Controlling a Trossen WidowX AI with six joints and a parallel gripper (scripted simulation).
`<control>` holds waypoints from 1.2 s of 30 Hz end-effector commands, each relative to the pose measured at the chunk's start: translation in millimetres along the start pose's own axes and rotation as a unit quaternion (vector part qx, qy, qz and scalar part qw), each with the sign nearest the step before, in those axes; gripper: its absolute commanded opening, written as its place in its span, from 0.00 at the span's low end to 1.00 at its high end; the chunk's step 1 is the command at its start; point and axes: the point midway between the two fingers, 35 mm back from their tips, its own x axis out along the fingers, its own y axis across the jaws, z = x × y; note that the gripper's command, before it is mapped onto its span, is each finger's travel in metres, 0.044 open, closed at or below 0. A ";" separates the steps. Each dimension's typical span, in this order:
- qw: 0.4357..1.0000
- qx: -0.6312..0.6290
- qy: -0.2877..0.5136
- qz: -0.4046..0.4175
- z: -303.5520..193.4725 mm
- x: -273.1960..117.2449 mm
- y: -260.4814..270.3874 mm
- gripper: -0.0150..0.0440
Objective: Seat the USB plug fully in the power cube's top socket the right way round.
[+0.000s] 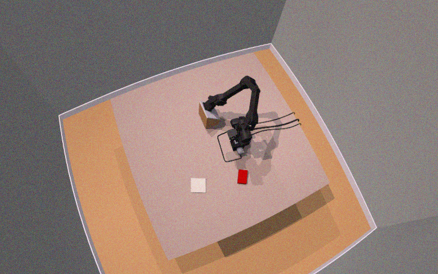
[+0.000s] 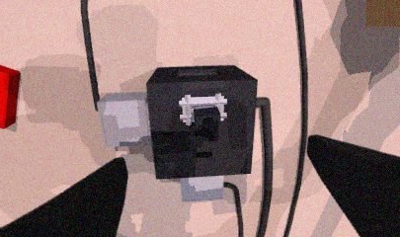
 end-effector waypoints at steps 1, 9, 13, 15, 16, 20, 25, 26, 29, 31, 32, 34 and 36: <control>1.000 -0.001 0.002 0.000 -0.6 3.6 0.3 1.00; 1.000 -0.001 0.002 0.000 -0.5 11.7 0.1 1.00; 1.000 -0.001 0.002 0.000 -0.5 15.7 0.1 1.00; 1.000 -0.001 0.002 0.000 -0.5 17.7 0.1 1.00; 1.000 -0.001 0.002 0.000 -0.5 18.7 0.1 1.00; 1.000 -0.001 0.002 0.000 -0.6 22.7 0.1 1.00; 1.000 -0.001 0.002 0.000 -0.7 27.5 0.0 1.00; 1.000 -0.001 0.002 0.000 -0.7 27.9 0.0 1.00; 1.000 -0.001 0.002 0.000 -0.7 28.1 0.0 1.00; 1.000 -0.002 0.000 0.000 -0.2 26.5 -0.3 0.91; 1.000 -0.002 0.000 0.000 -0.2 26.5 -0.3 0.87; 1.000 -0.002 0.000 0.000 -0.2 26.5 -0.3 0.78; 1.000 -0.002 0.000 0.000 -0.2 26.5 -0.3 0.69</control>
